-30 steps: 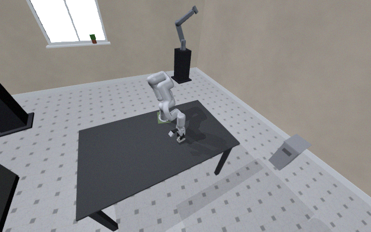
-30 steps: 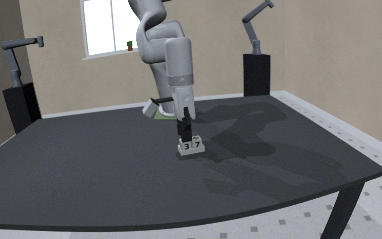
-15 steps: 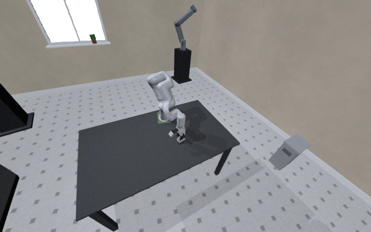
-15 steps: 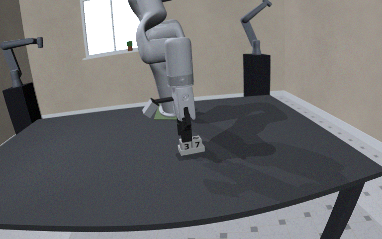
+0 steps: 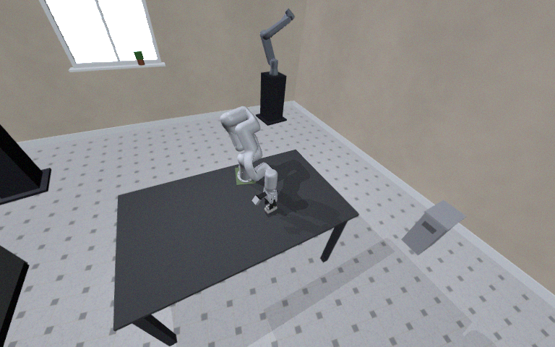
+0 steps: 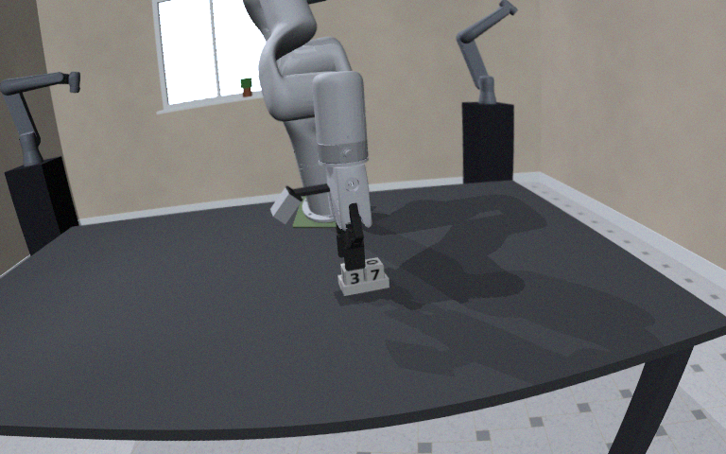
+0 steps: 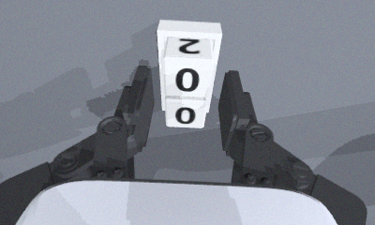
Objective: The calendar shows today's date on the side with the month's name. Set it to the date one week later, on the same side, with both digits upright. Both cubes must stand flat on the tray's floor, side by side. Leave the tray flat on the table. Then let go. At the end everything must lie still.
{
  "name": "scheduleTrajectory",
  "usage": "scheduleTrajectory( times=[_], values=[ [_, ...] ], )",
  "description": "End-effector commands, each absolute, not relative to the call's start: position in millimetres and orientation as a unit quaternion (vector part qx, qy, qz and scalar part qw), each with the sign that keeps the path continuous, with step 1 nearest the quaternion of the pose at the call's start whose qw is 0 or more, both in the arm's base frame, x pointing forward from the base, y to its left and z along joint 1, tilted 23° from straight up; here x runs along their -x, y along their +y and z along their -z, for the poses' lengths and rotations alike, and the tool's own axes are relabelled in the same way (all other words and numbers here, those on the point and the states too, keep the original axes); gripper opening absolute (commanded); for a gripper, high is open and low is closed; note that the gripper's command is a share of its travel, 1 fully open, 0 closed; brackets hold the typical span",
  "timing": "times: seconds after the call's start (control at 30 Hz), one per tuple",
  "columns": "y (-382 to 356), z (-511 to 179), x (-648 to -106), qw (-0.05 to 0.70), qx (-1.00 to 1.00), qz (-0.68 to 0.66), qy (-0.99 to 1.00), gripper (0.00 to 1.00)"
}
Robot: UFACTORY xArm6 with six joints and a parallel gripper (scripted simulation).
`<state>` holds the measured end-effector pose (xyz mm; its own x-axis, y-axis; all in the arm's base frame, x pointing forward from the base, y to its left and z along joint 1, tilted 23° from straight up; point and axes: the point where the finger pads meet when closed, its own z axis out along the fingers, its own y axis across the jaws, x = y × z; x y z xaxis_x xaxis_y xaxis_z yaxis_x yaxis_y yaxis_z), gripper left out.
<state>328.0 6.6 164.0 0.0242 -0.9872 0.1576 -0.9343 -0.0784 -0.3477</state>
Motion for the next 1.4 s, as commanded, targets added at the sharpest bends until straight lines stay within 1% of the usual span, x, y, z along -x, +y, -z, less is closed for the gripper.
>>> scheduleTrajectory(
  times=[0.0,0.5,1.37],
  values=[
    [6.8,-165.3,-328.9,0.075,0.712,0.181,0.675,0.49],
    [6.6,-163.7,-329.5,0.075,0.712,0.181,0.675,0.49],
    [2.9,-139.2,-339.0,0.075,0.712,0.181,0.675,0.49]
  ],
)
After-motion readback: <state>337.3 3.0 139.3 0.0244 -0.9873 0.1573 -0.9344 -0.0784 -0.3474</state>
